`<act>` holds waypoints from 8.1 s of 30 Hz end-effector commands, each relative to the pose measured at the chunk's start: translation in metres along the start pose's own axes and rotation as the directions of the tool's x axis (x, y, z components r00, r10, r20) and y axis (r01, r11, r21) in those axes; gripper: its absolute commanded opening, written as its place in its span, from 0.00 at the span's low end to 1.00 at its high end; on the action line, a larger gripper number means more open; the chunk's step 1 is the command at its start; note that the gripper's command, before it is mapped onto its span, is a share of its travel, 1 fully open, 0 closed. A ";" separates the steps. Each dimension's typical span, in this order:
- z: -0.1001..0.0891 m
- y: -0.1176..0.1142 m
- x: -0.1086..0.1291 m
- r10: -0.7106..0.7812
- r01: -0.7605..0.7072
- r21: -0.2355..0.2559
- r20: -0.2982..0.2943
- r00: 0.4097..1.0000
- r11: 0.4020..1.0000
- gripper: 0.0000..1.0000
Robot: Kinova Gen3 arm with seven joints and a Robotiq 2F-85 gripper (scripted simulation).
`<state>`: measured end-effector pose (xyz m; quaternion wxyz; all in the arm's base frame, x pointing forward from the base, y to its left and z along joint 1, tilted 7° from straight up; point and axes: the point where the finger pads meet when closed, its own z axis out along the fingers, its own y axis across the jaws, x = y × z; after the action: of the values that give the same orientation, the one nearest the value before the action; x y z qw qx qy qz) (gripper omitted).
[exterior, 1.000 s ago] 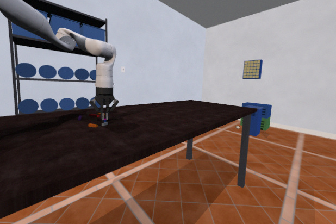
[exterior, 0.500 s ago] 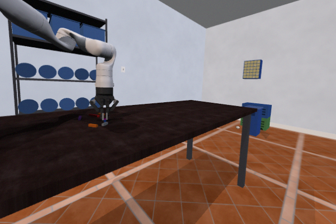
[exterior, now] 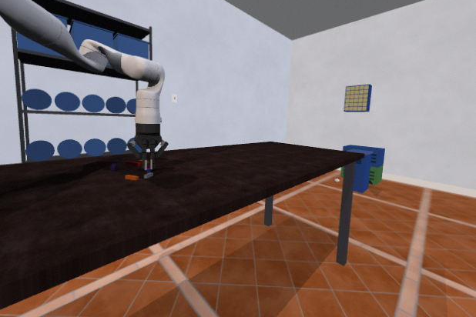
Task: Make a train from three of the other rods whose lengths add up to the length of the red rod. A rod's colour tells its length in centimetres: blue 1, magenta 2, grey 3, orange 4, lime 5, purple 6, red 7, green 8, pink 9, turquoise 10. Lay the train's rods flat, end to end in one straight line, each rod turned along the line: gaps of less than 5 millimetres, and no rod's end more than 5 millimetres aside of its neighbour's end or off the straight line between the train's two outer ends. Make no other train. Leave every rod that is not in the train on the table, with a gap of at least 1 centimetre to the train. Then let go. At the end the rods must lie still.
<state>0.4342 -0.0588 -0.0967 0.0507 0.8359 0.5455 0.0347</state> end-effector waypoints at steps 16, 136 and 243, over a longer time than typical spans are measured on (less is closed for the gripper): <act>0.001 0.003 0.000 0.001 -0.001 -0.006 0.000 1.000 1.000 0.20; -0.078 -0.016 -0.041 0.885 -0.885 -0.004 -0.016 0.466 0.466 1.00; -0.065 -0.049 -0.078 0.699 -0.699 0.006 -0.009 -0.715 -0.715 0.24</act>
<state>0.3519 -0.1055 -0.0364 -0.0145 0.8242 -0.5626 0.0635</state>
